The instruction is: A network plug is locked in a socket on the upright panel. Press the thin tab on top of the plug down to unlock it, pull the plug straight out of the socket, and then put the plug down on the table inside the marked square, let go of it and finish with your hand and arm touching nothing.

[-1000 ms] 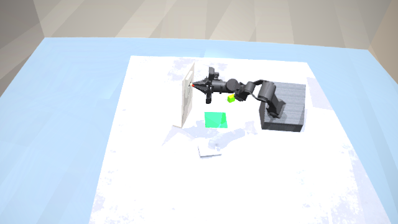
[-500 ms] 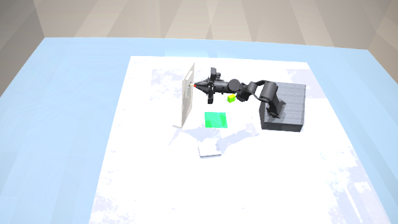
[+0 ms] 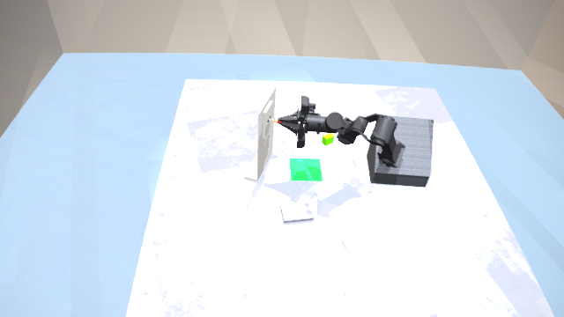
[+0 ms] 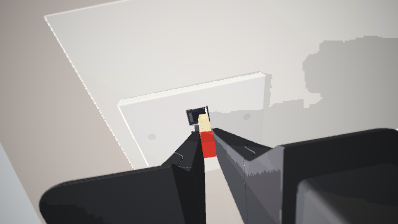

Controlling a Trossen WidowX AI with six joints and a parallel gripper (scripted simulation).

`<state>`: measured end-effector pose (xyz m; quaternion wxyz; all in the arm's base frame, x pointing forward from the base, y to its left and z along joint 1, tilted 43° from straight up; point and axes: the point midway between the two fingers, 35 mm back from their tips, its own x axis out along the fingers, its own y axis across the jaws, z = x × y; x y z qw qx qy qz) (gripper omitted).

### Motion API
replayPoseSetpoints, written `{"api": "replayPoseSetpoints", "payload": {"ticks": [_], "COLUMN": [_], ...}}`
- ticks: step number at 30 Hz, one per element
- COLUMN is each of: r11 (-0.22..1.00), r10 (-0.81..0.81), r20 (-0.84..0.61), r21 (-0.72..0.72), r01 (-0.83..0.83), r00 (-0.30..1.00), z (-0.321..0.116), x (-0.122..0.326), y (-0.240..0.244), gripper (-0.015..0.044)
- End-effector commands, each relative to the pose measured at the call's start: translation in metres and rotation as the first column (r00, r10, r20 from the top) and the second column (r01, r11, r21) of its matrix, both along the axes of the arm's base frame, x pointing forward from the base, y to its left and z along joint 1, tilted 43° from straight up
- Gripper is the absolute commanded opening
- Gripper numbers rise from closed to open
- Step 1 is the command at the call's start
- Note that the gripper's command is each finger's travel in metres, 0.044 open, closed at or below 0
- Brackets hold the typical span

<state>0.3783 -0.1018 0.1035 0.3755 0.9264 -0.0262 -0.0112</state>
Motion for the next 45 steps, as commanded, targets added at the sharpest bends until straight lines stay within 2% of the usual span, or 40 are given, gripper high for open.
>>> {"api": "replayPoseSetpoints", "payload": {"ticks": [1,45], "r11": [1.0,1.0], "r10": [0.004,0.005], "r20": [-0.002,-0.015], "r21": [0.001,0.002], "r01": [-0.004,-0.005], "r00": [1.0,1.0], "z": [0.0,0.004], "x": [-0.004,-0.029], "y": [0.002,0.007], "gripper": [0.0,0.0]}}
